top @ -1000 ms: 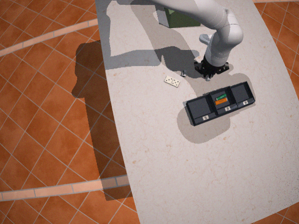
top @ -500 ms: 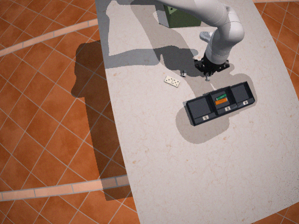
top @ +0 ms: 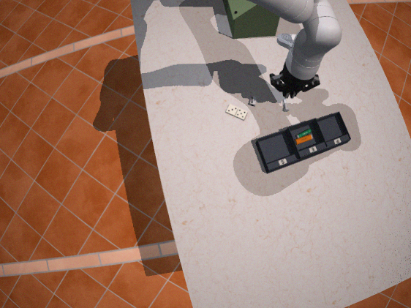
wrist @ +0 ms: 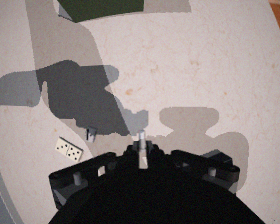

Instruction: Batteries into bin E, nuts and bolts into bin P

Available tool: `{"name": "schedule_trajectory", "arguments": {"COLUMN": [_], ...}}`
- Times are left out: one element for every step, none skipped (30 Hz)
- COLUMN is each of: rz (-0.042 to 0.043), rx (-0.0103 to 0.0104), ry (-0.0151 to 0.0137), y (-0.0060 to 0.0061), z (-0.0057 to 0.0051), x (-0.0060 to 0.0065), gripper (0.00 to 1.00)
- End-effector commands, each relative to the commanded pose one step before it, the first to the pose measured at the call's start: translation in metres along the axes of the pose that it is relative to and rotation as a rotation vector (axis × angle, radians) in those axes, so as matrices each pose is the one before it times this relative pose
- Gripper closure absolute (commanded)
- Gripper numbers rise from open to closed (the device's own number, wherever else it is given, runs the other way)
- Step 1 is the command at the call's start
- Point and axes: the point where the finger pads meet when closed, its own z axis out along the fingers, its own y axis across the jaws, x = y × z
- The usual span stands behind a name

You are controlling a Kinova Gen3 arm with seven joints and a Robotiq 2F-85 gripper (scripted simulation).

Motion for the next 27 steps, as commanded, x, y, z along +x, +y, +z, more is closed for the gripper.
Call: {"name": "schedule_trajectory", "arguments": {"rz": [0.00332, 0.00001, 0.0, 0.0, 0.0, 0.0, 0.0, 0.0, 0.0, 0.0, 0.0, 0.0, 0.0, 0.0, -0.00008, 0.00001, 0.0, 0.0, 0.0, 0.0, 0.0, 0.0, 0.0, 0.0, 0.0, 0.0, 0.0], "rx": [-0.00748, 0.00001, 0.00001, 0.0, 0.0, 0.0, 0.0, 0.0, 0.0, 0.0, 0.0, 0.0, 0.0, 0.0, 0.00008, -0.00001, 0.0, 0.0, 0.0, 0.0, 0.0, 0.0, 0.0, 0.0, 0.0, 0.0, 0.0], "ry": [-0.0099, 0.00001, 0.0, 0.0, 0.0, 0.0, 0.0, 0.0, 0.0, 0.0, 0.0, 0.0, 0.0, 0.0, 0.00008, -0.00002, 0.0, 0.0, 0.0, 0.0, 0.0, 0.0, 0.0, 0.0, 0.0, 0.0, 0.0], "y": [0.00127, 0.00001, 0.0, 0.0, 0.0, 0.0, 0.0, 0.0, 0.0, 0.0, 0.0, 0.0, 0.0, 0.0, 0.00001, 0.0, 0.0, 0.0, 0.0, 0.0, 0.0, 0.0, 0.0, 0.0, 0.0, 0.0, 0.0], "z": [-0.00651, -0.00003, -0.00001, -0.00001, -0.00001, 0.0, 0.0, 0.0, 0.0, 0.0, 0.0, 0.0, 0.0, 0.0, 0.00006, -0.00001, 0.0, 0.0, 0.0, 0.0, 0.0, 0.0, 0.0, 0.0, 0.0, 0.0, 0.0], "x": [-0.00388, -0.00003, -0.00001, -0.00001, 0.0, 0.0, 0.0, 0.0, 0.0, 0.0, 0.0, 0.0, 0.0, 0.0, 0.00005, -0.00001, 0.0, 0.0, 0.0, 0.0, 0.0, 0.0, 0.0, 0.0, 0.0, 0.0, 0.0], "gripper": [0.9, 0.9, 0.9, 0.9, 0.9, 0.9, 0.9, 0.9, 0.9, 0.9, 0.9, 0.9, 0.9, 0.9, 0.9, 0.9, 0.7, 0.7, 0.7, 0.7, 0.7, 0.7, 0.7, 0.7, 0.7, 0.7, 0.7]}}
